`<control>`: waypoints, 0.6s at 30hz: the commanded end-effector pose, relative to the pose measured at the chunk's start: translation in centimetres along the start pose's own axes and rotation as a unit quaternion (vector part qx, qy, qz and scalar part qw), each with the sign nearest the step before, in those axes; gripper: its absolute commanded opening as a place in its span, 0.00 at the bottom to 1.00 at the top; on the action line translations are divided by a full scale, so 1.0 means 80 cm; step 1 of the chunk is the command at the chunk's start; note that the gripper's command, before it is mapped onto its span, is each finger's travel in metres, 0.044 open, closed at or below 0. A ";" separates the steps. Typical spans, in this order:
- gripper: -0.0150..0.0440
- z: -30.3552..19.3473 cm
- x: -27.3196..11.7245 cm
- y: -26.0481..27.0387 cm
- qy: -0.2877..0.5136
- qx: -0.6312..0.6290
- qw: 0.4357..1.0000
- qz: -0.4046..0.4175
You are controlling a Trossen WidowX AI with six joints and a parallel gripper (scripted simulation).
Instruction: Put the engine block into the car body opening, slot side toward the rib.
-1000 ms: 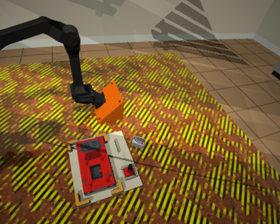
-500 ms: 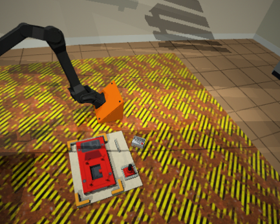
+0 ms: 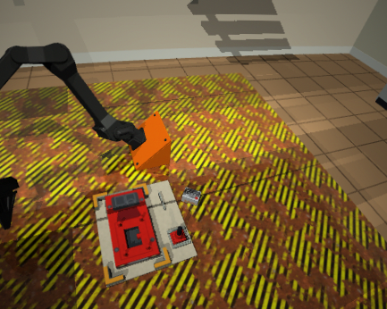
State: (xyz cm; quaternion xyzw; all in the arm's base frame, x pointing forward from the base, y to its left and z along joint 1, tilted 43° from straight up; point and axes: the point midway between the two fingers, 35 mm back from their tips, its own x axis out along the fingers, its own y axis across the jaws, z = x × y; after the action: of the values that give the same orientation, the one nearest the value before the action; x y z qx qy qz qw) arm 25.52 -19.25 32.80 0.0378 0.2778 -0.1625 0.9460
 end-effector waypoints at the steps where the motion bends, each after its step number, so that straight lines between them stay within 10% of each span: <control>1: 1.00 -0.014 0.029 0.025 0.042 -0.001 0.999 0.026; 18: 1.00 -0.088 0.119 0.146 0.219 -0.067 0.968 0.104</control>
State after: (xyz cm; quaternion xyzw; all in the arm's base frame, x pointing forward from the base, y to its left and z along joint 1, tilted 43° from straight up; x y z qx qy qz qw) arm 32.63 -11.45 23.11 0.0484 0.4507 -0.0455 0.8902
